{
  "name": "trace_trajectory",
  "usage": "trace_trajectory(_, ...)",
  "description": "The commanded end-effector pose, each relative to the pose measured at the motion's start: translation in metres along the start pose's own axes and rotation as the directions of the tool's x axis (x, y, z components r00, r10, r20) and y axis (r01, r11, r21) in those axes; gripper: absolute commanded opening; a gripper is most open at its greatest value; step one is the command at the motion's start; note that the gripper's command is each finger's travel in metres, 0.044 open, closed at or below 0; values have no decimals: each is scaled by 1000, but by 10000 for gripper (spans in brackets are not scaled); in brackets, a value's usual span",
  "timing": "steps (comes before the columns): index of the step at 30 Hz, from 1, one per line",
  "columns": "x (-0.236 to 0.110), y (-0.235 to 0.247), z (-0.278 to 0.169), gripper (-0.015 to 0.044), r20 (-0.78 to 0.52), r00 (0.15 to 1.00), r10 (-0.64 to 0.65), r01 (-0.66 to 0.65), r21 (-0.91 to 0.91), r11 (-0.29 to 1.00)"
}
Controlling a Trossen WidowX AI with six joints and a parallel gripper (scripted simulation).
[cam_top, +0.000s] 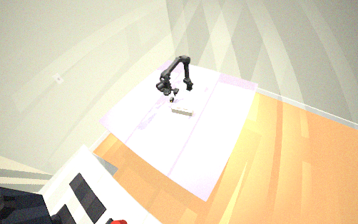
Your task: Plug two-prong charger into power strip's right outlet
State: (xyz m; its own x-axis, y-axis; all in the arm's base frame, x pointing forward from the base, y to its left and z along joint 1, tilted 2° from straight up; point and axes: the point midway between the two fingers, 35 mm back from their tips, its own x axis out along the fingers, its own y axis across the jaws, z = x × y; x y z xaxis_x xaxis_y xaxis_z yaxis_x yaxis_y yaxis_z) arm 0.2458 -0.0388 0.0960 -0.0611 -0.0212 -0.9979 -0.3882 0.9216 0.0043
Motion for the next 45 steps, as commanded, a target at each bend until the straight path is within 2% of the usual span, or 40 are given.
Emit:
trace_trajectory(1,2,1,-3,440,-13,1000,-1,1,-15,1000)
trace_trajectory(45,64,1,0,440,-13,1000,-1,1,-15,1000)
